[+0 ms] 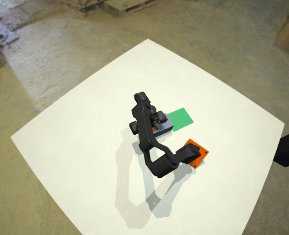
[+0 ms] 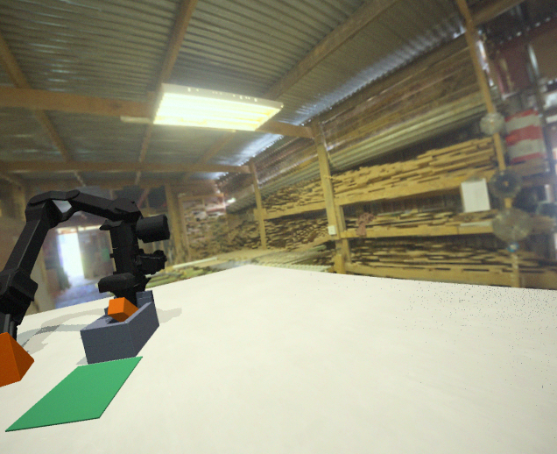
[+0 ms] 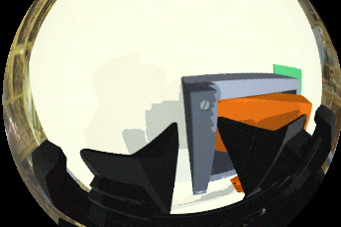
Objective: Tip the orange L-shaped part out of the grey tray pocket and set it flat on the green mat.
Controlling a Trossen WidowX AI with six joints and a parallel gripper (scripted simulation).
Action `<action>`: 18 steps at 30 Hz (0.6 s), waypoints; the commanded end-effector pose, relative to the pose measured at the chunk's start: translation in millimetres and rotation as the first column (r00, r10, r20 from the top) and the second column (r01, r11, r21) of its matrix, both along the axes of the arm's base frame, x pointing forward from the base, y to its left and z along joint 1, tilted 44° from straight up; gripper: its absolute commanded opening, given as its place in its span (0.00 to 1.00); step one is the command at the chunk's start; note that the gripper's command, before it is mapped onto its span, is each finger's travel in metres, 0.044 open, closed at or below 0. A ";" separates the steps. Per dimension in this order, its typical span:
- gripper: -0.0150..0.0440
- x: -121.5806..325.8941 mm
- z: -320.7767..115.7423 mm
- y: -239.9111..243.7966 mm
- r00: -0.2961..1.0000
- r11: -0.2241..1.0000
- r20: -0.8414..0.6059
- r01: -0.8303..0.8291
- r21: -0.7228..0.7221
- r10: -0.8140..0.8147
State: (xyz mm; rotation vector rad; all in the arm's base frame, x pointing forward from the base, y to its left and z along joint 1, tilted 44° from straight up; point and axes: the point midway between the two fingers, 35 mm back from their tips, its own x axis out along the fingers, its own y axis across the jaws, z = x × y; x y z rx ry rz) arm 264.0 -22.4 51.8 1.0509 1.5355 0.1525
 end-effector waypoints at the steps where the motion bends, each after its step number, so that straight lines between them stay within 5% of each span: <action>1: 0.56 -0.3 -5.0 5.2 1.000 1.000 -0.005 0.000 0.002 0.000; 18: 0.56 0.8 -4.8 5.8 1.000 1.000 0.000 -0.001 0.002 0.001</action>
